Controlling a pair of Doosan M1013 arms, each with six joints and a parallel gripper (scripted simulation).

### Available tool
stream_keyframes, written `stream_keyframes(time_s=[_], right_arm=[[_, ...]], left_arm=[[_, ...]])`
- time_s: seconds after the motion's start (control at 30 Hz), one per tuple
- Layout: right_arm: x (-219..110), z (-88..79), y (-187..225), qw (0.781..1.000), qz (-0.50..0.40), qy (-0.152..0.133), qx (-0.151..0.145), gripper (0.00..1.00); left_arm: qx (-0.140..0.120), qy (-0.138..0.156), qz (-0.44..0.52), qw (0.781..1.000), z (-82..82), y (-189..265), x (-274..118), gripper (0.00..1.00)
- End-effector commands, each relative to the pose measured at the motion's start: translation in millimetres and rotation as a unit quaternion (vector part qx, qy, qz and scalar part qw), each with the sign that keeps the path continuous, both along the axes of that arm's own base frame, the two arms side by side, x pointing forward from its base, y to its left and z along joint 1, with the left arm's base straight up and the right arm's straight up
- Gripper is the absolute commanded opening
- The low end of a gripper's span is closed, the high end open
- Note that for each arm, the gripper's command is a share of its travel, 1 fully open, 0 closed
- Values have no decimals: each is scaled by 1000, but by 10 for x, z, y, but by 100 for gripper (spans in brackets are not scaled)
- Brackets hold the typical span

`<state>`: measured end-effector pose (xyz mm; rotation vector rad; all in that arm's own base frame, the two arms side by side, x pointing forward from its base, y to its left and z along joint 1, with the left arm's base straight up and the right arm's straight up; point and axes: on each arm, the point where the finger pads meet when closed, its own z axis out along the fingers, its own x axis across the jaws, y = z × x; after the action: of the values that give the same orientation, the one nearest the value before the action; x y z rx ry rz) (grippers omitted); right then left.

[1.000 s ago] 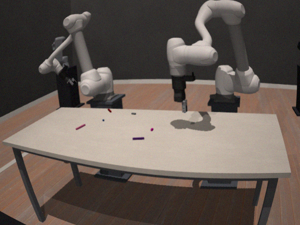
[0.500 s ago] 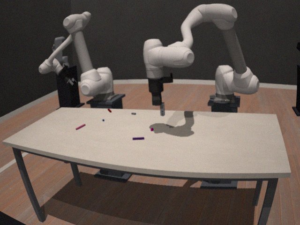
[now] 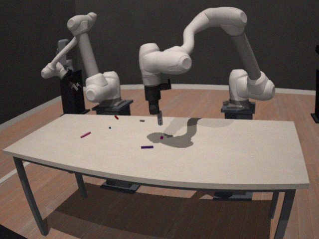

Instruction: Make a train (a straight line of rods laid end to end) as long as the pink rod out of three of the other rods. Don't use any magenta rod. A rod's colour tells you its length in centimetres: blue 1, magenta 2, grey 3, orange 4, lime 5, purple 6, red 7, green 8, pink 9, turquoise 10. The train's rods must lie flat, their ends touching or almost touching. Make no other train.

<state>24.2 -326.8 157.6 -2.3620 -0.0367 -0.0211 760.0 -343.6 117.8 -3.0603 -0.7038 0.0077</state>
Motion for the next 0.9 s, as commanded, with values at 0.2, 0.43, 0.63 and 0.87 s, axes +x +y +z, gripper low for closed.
stream_keyframes(time_s=[0.2,0.43,0.63,0.87], right_arm=[[11,12,30,1000,-4,-6,3,100],[11,12,30,1000,-4,-6,3,100],[11,12,30,1000,-4,-6,3,100],[11,12,30,1000,-4,-6,3,100]], left_arm=[[0,-5,4,1000,33,-29,52,24],[1,-3,4,1000,-131,-14,24,24],[1,-3,4,1000,-369,-15,25,24],[1,-3,4,1000,-595,-15,26,24]])
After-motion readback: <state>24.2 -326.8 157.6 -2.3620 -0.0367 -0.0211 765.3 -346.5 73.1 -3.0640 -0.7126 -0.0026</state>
